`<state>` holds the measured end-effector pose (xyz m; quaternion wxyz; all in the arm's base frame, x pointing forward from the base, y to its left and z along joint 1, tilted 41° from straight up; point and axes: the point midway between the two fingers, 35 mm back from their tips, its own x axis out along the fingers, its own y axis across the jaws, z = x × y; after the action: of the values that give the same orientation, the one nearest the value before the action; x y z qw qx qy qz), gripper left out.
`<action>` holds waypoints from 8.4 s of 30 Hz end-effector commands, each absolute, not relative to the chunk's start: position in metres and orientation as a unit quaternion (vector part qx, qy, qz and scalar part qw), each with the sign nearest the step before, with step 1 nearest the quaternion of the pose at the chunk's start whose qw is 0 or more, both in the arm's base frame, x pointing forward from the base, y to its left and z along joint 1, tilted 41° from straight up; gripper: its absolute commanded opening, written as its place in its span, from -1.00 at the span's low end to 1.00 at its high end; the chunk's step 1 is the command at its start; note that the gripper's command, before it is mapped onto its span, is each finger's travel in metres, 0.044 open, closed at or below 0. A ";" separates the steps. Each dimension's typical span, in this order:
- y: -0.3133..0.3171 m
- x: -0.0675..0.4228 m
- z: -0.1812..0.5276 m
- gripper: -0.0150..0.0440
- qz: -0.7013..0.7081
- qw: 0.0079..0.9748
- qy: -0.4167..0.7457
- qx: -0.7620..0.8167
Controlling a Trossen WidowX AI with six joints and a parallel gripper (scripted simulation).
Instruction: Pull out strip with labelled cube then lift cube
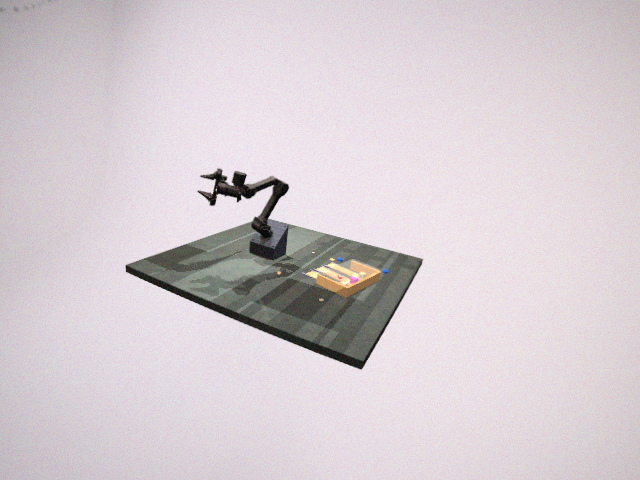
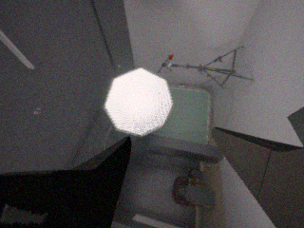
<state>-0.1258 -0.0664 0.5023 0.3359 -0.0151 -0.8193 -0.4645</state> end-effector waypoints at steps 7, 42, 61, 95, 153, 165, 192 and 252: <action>-0.214 -0.068 0.445 0.86 -0.572 0.453 -0.660 0.181; -0.113 0.326 0.167 0.86 -0.398 0.903 0.161 -0.021; 0.040 0.326 0.075 0.86 -0.141 0.890 0.293 -0.320; 0.053 0.413 -0.065 -0.49 -0.316 0.709 0.612 -0.151; 0.000 0.412 -0.128 -0.49 -0.348 0.680 0.630 -0.141; 0.000 0.412 -0.128 -0.49 -0.348 0.680 0.630 -0.141; -0.001 0.412 -0.130 -0.49 -0.348 0.680 0.630 -0.141; 0.001 0.399 -0.137 -0.49 -0.348 0.680 0.630 -0.141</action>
<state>0.4116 0.0017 -0.1308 -0.6873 0.1381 -0.6238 0.3455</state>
